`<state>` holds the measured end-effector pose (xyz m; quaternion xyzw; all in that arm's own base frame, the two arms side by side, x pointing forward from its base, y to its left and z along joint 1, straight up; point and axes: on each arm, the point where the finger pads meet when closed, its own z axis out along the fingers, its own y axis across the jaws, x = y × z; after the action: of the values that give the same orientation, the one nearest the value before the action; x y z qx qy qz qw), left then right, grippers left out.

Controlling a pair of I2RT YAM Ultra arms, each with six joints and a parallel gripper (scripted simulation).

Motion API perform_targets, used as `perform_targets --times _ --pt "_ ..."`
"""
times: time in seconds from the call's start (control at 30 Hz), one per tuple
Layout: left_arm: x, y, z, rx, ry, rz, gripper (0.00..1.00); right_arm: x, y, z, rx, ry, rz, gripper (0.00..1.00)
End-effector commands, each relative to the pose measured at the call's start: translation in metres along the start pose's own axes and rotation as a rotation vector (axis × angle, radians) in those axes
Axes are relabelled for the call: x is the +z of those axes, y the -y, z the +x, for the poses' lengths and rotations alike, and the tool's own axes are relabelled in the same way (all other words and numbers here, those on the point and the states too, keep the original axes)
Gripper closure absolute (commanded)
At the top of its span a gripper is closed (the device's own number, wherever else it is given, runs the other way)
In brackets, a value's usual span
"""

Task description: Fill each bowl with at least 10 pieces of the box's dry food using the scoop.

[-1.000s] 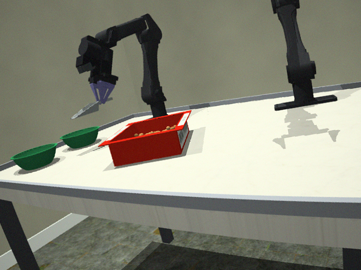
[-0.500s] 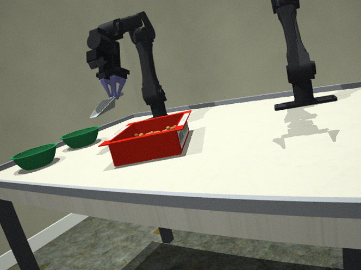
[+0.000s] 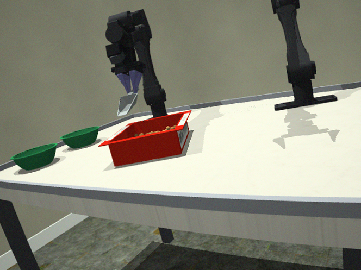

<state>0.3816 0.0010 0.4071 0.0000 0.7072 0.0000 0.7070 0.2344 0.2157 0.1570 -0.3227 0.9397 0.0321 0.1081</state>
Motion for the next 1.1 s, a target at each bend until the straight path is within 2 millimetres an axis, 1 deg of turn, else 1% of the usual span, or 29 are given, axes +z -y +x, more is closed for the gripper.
perform_targets --times 0.0,0.07,0.13,0.27,0.3,0.33,0.37,0.4,0.43,0.47,0.5,0.53,0.6,0.63,0.73,0.77,0.83,0.87,0.9,0.93,1.07 --pt "-0.004 0.0 -0.012 0.0 0.031 0.0 0.0 -0.012 -0.019 -0.009 -0.042 0.005 -0.005 1.0" --pt "-0.004 0.0 -0.012 0.0 0.031 0.0 0.0 -0.013 -0.029 -0.008 -0.069 -0.007 -0.006 1.0" --pt "-0.004 0.0 -0.012 0.0 0.031 0.0 0.0 -0.016 -0.034 -0.008 -0.084 -0.004 -0.006 1.0" --pt "-0.004 0.0 -0.012 0.0 0.031 0.0 0.0 -0.019 -0.036 -0.01 -0.089 0.01 -0.009 1.0" --pt "-0.004 0.0 -0.012 0.0 0.031 0.0 0.0 -0.022 -0.029 -0.016 -0.069 0.039 -0.006 1.0" --pt "-0.004 0.0 -0.012 0.0 0.031 0.0 0.0 -0.024 -0.03 -0.02 -0.073 0.061 -0.012 1.0" --pt "-0.004 0.0 -0.012 0.0 0.031 0.0 0.0 -0.025 -0.038 -0.022 -0.101 0.07 -0.024 1.0" --pt "-0.004 0.0 -0.012 0.0 0.031 0.0 0.0 -0.018 -0.043 -0.021 -0.112 0.048 -0.027 1.0" --pt "-0.004 0.0 -0.012 0.0 0.031 0.0 0.0 -0.018 -0.044 -0.021 -0.112 0.047 -0.032 1.0" --pt "-0.004 0.0 -0.012 0.0 0.031 0.0 0.0 -0.018 -0.039 -0.022 -0.097 0.047 -0.028 1.0" --pt "-0.004 0.0 -0.012 0.0 0.031 0.0 0.0 -0.009 -0.035 -0.022 -0.089 0.022 -0.021 1.0" --pt "-0.004 0.0 -0.012 0.0 0.031 0.0 0.0 -0.017 -0.036 -0.021 -0.091 0.045 -0.023 1.0" --pt "-0.004 0.0 -0.012 0.0 0.031 0.0 0.0 -0.024 -0.039 -0.022 -0.099 0.066 -0.029 1.0" --pt "-0.004 0.0 -0.012 0.0 0.031 0.0 0.0 -0.006 -0.034 -0.015 -0.093 -0.026 -0.023 1.0" --pt "-0.004 0.0 -0.012 0.0 0.031 0.0 0.0 -0.001 -0.034 -0.013 -0.097 -0.052 -0.022 1.0" --pt "-0.004 0.0 -0.012 0.0 0.031 0.0 0.0 -0.004 -0.035 -0.021 -0.092 -0.011 -0.023 1.0" --pt "-0.004 0.0 -0.012 0.0 0.031 0.0 0.0 -0.004 -0.035 -0.021 -0.092 -0.011 -0.023 1.0" --pt "-0.004 0.0 -0.012 0.0 0.031 0.0 0.0 -0.007 -0.034 -0.014 -0.097 -0.044 -0.024 1.0" --pt "-0.004 0.0 -0.012 0.0 0.031 0.0 0.0 -0.006 -0.033 -0.017 -0.093 -0.048 -0.024 1.0" --pt "-0.004 0.0 -0.012 0.0 0.031 0.0 0.0 0.0 -0.033 -0.016 -0.095 -0.066 -0.022 1.0" --pt "-0.004 0.0 -0.012 0.0 0.031 0.0 0.0 0.005 -0.032 -0.017 -0.097 -0.097 -0.021 1.0"
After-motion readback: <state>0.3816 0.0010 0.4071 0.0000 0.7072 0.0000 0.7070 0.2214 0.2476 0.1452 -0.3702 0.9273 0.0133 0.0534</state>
